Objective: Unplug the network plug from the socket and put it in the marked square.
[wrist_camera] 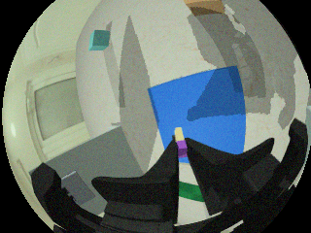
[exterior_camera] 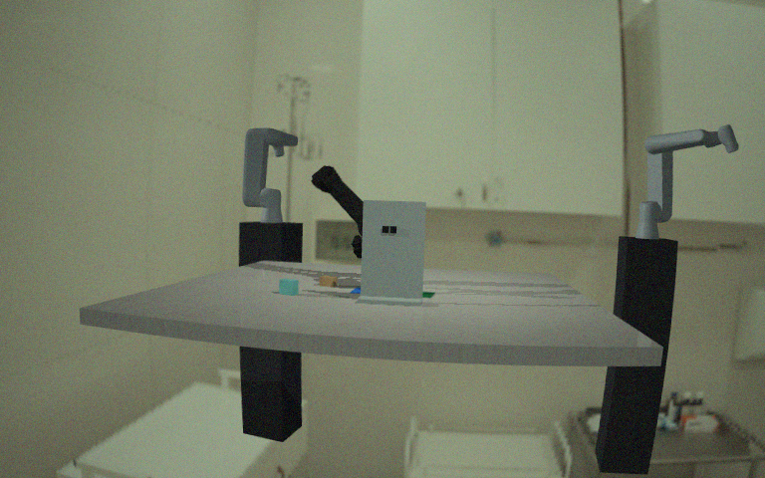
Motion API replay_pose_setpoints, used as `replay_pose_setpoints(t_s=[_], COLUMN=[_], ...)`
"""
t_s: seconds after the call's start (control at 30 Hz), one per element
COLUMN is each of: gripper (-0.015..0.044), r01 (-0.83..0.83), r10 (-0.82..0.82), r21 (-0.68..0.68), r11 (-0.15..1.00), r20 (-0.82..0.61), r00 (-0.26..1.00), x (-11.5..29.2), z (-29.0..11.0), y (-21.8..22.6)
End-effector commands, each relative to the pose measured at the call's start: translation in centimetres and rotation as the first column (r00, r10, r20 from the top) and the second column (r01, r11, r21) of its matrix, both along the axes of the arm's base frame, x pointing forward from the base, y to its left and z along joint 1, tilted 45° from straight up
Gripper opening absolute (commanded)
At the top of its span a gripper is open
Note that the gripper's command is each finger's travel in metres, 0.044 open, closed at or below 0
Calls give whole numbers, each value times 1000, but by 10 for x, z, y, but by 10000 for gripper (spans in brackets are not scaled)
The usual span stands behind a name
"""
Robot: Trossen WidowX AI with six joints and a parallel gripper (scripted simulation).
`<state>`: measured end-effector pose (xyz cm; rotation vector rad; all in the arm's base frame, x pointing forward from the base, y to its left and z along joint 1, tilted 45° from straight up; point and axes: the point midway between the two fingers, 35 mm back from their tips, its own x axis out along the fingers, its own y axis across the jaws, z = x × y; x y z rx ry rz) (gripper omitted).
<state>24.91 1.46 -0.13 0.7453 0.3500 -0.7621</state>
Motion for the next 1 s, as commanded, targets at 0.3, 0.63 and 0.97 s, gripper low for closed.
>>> replay_pose_setpoints(t_s=[0.3,0.63,0.97], gripper=[0,0,0], r01=[-4,-5,-2], r10=[4,5,2], r21=[-5,-7,-7], r11=[1000,1000,1000], r20=[-2,0,4], r00=[1000,1000,1000], x=[0,0,1], z=[-7,-9,-10], y=[-9,-13,-15])
